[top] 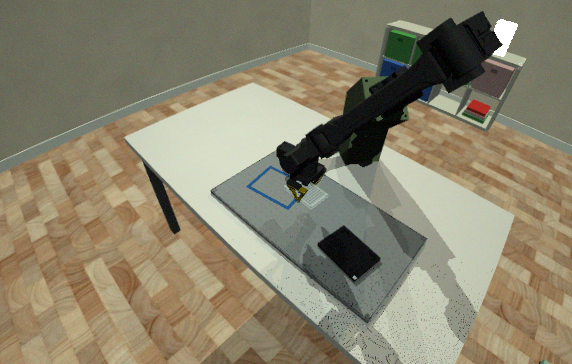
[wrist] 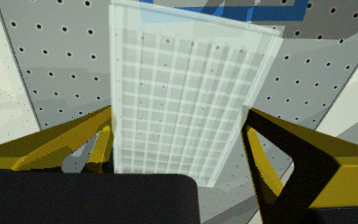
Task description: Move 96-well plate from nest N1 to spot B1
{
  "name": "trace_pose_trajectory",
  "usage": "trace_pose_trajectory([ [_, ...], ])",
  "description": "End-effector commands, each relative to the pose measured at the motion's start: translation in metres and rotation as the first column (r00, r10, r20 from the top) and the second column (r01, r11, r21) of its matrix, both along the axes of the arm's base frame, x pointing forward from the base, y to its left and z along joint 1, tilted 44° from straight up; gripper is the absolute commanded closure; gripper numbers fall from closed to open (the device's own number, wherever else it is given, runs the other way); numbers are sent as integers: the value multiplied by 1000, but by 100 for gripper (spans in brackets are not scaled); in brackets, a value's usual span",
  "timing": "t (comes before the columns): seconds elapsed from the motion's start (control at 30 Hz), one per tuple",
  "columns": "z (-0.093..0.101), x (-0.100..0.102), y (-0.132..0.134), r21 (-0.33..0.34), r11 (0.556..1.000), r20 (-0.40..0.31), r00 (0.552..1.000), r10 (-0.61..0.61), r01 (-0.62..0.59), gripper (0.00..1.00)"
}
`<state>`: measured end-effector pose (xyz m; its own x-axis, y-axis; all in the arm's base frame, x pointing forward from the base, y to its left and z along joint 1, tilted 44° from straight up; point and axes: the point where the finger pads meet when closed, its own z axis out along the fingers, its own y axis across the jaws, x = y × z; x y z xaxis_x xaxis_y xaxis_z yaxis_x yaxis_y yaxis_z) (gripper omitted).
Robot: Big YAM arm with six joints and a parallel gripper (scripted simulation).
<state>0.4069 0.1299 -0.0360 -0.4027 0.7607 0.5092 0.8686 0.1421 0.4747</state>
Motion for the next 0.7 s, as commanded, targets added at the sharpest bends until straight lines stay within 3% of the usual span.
trace_pose_trajectory([
  [0.0, -1, 9, -10, -5, 1000, 37, 999, 6, -6, 100],
  [0.43, -30, 14, -44, -6, 1000, 31, 999, 5, -5, 100],
  [0.53, -33, 12, -39, -5, 1000, 27, 999, 22, -22, 100],
  [0.67, -42, 14, -56, -4, 1000, 16, 1000, 4, -4, 100],
])
